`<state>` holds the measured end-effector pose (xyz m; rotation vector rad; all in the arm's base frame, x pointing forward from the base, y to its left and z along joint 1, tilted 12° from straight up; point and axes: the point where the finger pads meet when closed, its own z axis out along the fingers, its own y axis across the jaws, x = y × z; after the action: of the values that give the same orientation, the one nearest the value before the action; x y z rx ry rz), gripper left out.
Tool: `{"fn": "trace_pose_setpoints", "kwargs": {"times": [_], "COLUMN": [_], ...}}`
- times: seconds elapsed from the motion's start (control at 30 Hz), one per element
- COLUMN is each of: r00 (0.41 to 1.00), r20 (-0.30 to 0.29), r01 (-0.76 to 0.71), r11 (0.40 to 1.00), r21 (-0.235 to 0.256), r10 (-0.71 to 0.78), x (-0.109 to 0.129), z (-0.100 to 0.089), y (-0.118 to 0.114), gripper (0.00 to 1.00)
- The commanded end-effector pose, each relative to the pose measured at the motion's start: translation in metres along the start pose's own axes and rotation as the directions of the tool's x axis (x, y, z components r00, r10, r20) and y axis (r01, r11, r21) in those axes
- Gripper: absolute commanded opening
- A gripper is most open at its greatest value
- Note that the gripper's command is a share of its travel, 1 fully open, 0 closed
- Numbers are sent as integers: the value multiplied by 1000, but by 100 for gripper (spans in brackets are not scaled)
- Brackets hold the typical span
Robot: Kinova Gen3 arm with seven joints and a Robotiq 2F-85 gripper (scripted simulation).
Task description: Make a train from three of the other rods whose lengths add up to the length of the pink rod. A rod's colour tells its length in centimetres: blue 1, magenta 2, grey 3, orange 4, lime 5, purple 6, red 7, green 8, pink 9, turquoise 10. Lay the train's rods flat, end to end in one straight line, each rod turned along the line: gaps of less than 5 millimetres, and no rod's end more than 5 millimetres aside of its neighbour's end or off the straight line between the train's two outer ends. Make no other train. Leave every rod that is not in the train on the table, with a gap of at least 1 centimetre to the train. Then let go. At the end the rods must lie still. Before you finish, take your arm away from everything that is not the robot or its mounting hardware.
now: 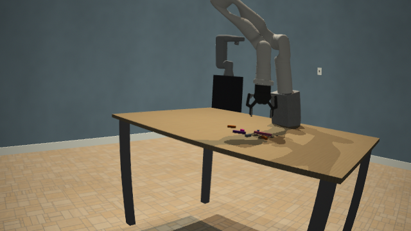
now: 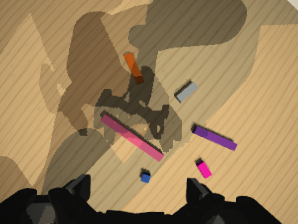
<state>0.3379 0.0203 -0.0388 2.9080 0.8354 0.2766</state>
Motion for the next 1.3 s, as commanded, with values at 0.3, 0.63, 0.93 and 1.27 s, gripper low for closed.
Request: {"fn": "trace_pose_setpoints", "kwargs": {"times": [0.3, 0.63, 0.93, 1.27], "r00": [994, 992, 992, 992], "r20": [-5, -5, -5, -5], "r01": [112, 123, 123, 123], "r11": [994, 992, 992, 992], "r21": [-5, -5, -5, -5], "r10": [-112, -123, -123, -123], "x": [5, 5, 5, 5], "z": [-2, -2, -2, -2], "y": [3, 4, 4, 4], "gripper": [100, 100, 100, 100]}}
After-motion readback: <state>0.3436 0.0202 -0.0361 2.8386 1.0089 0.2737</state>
